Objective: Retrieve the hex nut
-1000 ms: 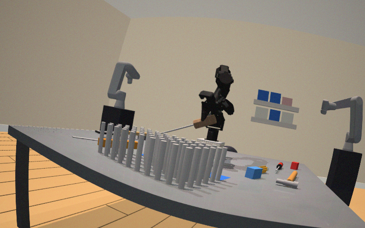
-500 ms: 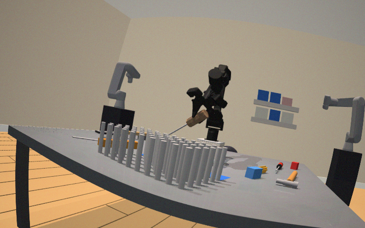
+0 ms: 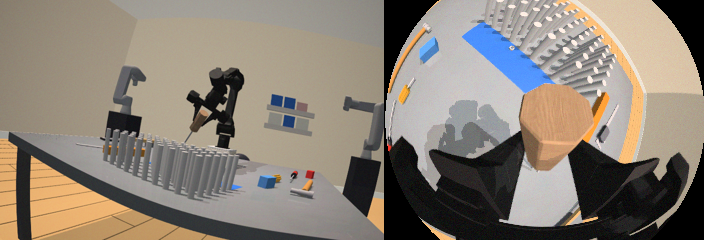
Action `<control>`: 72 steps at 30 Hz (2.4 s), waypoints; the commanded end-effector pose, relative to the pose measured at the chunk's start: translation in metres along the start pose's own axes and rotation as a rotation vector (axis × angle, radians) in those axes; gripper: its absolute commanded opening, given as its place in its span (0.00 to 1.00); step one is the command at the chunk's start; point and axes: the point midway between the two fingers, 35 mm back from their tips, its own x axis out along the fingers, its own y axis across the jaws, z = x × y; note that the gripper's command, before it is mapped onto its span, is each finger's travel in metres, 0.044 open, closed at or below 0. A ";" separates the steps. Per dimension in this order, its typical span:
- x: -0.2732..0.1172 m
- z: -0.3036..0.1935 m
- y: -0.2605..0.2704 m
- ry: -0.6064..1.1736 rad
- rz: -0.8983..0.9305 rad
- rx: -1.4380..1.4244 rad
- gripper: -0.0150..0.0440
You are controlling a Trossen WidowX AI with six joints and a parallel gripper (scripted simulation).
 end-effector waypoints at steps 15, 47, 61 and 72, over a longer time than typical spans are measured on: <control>0.001 -0.013 -0.044 -0.013 -0.038 0.598 0.25; 0.001 -0.069 -0.104 -0.033 -0.152 1.468 0.25; 0.003 -0.093 -0.123 -0.065 -0.187 1.948 0.25; 0.003 -0.114 -0.137 -0.106 -0.217 2.324 0.25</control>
